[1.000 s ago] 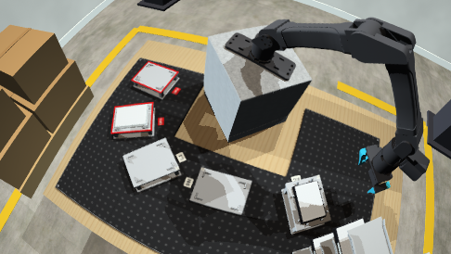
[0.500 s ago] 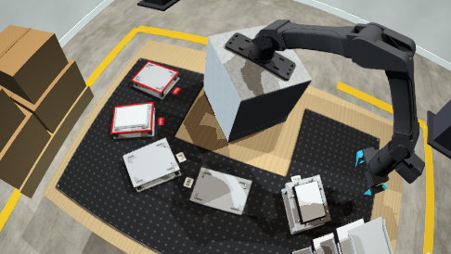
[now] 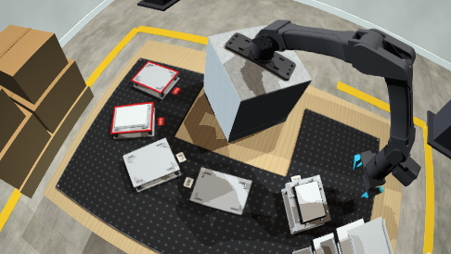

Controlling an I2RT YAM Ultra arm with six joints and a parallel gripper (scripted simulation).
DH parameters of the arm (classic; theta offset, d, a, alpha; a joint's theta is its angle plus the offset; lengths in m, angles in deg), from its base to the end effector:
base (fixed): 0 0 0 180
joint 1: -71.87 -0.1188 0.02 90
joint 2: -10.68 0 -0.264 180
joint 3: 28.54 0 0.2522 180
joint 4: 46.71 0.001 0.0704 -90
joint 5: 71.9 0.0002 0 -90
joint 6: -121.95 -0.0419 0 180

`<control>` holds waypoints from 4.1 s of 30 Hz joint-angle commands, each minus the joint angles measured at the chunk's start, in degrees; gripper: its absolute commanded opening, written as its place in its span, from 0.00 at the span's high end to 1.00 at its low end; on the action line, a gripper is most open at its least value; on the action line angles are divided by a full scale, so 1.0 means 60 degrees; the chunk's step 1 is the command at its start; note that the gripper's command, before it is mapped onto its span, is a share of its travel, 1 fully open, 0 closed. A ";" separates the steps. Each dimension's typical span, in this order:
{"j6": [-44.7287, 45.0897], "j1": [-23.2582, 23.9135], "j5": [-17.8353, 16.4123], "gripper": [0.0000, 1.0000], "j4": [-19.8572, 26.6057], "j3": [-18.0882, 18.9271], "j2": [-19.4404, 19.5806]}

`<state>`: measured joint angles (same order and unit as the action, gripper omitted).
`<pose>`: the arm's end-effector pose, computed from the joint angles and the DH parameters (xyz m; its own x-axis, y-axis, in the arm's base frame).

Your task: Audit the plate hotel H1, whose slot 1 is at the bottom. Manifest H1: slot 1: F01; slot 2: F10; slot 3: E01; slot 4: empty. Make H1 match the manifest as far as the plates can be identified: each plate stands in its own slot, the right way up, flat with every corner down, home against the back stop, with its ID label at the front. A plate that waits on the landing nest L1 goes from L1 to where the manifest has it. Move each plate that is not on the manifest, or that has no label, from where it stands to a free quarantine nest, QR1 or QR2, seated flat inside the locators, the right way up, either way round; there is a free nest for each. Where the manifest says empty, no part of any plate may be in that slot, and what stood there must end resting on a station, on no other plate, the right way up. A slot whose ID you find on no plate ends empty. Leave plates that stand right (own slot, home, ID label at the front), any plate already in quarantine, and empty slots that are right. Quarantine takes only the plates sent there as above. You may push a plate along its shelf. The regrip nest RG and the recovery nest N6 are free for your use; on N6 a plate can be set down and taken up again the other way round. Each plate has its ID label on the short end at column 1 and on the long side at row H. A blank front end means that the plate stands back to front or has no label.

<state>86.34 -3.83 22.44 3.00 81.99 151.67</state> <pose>0.1161 0.4466 0.0466 0.6412 -0.7664 -0.0388 -0.7586 -0.6255 -0.1822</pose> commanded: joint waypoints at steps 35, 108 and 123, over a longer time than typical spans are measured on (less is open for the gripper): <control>0.0035 0.0012 -0.0029 0.00 -0.0265 0.0111 0.0198; -0.0041 -0.0065 -0.0015 0.00 0.0775 -0.0056 -0.1004; -0.0095 -0.0119 -0.0006 0.00 0.1610 0.0049 -0.1731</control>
<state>85.93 -4.34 22.44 11.37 81.68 143.15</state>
